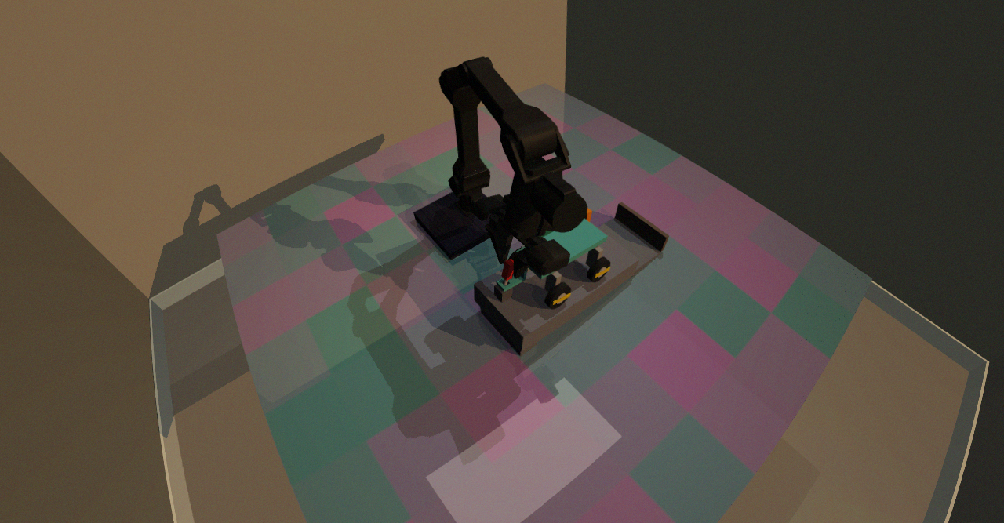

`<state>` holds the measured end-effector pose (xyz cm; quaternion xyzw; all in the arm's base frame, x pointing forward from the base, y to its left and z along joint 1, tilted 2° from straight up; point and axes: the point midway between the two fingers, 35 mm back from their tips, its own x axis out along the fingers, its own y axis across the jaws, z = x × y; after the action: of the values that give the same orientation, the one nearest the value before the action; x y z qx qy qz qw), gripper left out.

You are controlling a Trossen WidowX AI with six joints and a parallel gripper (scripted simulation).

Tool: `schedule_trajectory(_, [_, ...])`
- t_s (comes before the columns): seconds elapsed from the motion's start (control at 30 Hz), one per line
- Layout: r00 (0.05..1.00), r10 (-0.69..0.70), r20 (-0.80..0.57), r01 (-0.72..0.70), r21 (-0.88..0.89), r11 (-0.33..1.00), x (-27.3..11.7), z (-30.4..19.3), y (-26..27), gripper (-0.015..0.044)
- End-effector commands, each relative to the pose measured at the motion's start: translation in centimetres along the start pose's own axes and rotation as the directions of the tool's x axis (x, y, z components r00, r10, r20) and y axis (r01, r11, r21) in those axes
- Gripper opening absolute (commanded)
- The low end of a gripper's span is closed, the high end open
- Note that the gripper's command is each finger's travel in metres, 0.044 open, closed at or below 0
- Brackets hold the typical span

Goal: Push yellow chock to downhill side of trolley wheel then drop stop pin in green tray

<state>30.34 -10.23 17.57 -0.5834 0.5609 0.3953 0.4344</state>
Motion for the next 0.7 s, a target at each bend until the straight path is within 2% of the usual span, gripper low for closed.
schedule_trajectory(0.0, [1.0,0.002,0.0,-0.002,-0.002,1.0,0.7,0.0,0.1,0.019])
schedule_trajectory(0.4, [1.0,0.002,-0.001,-0.002,-0.002,1.0,2.2,-0.1,0.1,0.019])
schedule_trajectory(0.57, [1.0,0.001,-0.002,-0.001,0.0,1.0,1.9,-0.1,0.1,0.0059])
schedule_trajectory(0.67, [1.0,0.001,-0.002,-0.001,0.0,1.0,1.9,-0.1,0.1,0.0039])
